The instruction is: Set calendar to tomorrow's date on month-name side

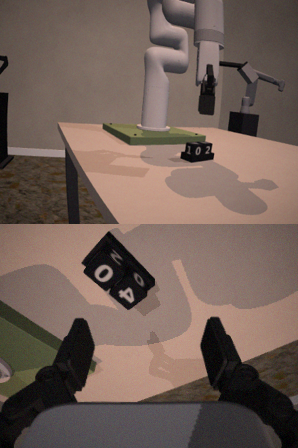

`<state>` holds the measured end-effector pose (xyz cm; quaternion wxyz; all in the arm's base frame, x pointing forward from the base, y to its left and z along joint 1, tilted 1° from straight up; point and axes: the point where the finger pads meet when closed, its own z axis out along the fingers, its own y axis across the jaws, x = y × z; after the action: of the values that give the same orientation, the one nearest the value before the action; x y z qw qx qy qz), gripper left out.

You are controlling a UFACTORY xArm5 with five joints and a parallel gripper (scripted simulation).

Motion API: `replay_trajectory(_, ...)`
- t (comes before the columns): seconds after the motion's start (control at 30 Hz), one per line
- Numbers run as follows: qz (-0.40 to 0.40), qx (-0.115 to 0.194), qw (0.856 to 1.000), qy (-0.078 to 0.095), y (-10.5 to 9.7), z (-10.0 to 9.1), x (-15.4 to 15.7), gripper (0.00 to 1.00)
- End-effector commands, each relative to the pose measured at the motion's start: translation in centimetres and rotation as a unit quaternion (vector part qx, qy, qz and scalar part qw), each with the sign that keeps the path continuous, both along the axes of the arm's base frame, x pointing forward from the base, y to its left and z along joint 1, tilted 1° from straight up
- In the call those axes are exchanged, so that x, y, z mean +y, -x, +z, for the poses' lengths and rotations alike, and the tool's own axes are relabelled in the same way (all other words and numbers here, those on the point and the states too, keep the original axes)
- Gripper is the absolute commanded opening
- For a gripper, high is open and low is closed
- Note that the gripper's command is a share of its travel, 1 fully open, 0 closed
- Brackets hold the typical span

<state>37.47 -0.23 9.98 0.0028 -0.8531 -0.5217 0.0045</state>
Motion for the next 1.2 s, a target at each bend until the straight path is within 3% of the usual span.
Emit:
replay_trajectory(0.0, 0.087, -0.003, 0.996, -0.001, 0.5, 0.0, -0.1, 1.0)
replay_trajectory(0.3, 0.183, -0.003, 0.983, -0.001, 1.3, -0.2, -0.1, 1.0)
replay_trajectory(0.67, 0.344, -0.003, 0.939, -0.003, 2.6, -0.6, -0.2, 1.0)
replay_trajectory(0.83, 0.351, -0.003, 0.936, -0.003, 2.7, -0.6, -0.2, 1.0)
replay_trajectory(0.87, 0.351, -0.003, 0.936, -0.003, 2.7, -0.6, -0.2, 0.49)
replay_trajectory(1.17, 0.351, -0.003, 0.936, -0.003, 2.7, -0.6, -0.2, 0.49)
